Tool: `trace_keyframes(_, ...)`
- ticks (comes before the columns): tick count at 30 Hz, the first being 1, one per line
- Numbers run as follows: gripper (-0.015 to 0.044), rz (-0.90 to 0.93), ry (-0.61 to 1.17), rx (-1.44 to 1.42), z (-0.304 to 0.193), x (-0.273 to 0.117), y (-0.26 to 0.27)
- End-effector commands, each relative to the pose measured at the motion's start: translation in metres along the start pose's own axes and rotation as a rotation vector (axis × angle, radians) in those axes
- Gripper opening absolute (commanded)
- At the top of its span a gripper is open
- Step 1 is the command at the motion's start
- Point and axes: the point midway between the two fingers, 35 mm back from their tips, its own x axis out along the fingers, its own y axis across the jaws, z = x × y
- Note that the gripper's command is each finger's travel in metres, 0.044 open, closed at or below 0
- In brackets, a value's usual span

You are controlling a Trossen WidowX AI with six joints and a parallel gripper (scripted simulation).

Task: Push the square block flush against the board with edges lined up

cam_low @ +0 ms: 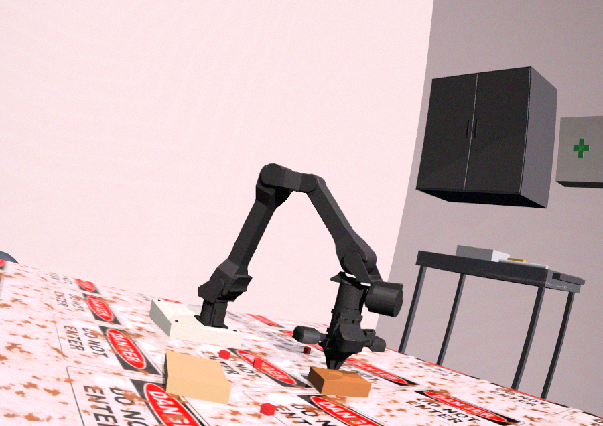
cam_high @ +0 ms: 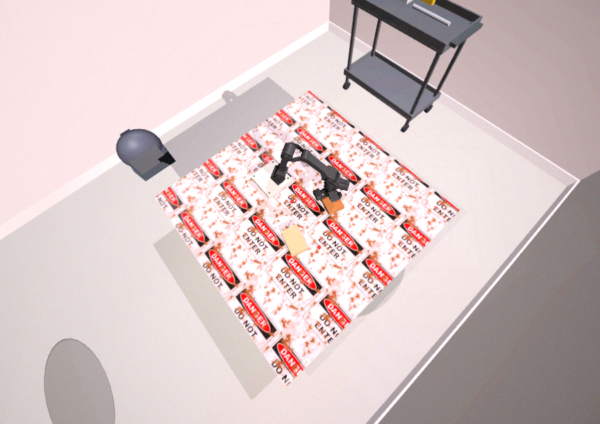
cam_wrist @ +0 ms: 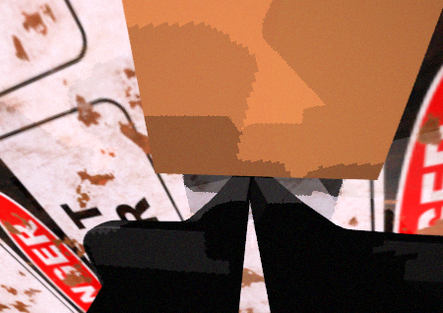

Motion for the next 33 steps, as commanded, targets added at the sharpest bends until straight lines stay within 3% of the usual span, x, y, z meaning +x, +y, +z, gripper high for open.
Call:
trace_keyframes(1,0.0,-0.005,0.002,-0.004,0.007,0.002,0.001)
trace_keyframes(33,0.0,-0.005,-0.003,-0.004,0.054,0.002,-0.001)
